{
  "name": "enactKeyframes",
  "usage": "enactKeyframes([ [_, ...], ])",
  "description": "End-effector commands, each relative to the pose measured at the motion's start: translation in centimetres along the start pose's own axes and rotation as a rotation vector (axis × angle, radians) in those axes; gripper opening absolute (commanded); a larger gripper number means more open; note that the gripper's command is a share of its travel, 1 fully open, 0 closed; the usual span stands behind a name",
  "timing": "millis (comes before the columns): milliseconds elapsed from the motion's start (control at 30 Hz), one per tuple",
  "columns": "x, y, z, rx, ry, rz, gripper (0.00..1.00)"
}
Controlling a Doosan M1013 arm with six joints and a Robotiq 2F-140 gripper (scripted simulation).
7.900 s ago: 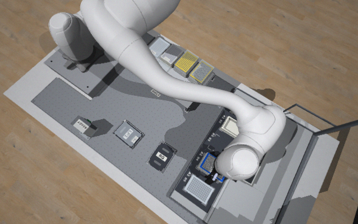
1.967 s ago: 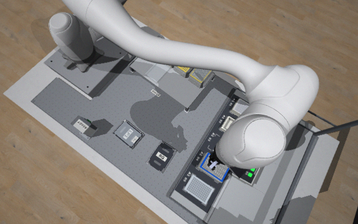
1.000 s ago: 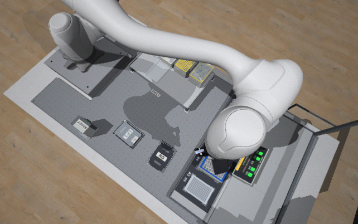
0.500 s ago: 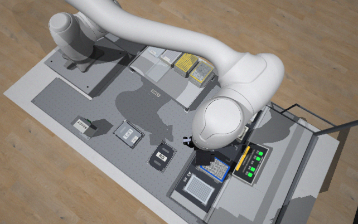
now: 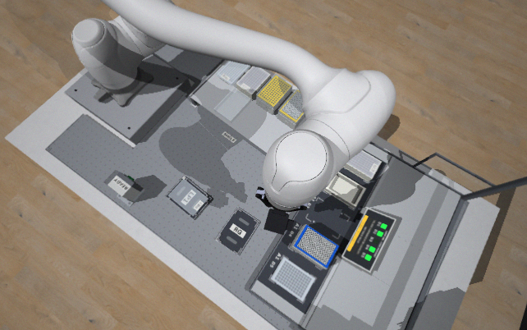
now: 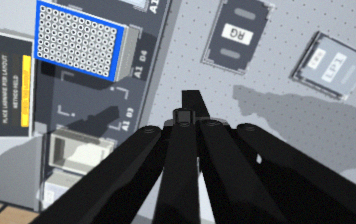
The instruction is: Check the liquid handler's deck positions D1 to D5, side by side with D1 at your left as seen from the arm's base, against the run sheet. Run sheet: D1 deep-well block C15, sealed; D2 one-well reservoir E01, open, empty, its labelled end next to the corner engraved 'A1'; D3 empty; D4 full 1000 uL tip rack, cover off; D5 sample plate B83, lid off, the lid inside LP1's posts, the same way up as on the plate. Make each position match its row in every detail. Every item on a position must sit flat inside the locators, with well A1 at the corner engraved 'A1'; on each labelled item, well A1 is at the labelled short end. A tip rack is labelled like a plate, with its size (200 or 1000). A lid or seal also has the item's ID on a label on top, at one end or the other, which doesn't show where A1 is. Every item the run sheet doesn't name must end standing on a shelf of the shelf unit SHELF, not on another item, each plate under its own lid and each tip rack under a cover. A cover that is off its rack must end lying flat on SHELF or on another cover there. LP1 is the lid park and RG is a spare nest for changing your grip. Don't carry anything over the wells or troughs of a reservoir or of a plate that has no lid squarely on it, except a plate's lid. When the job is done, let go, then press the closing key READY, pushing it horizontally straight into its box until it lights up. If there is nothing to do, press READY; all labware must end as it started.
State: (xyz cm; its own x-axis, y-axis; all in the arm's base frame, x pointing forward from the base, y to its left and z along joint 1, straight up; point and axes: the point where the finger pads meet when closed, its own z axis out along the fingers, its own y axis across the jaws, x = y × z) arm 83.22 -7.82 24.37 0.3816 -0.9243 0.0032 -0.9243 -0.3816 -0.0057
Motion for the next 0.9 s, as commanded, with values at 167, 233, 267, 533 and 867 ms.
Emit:
enactKeyframes([
  [167, 0.0, 0.0, -0.1, 0.001, 0.002, 0.138, 0.1],
  [233, 0.0, 0.0, -0.1, 0.001, 0.002, 0.178, 0.1],
  [267, 0.0, 0.0, -0.1, 0.001, 0.002, 0.198, 0.1],
  [533, 0.0, 0.0, -0.1, 0.001, 0.001, 0.358, 0.1],
  [867, 3.3, 1.2, -0.1, 0.001, 0.001, 0.365, 0.1],
])
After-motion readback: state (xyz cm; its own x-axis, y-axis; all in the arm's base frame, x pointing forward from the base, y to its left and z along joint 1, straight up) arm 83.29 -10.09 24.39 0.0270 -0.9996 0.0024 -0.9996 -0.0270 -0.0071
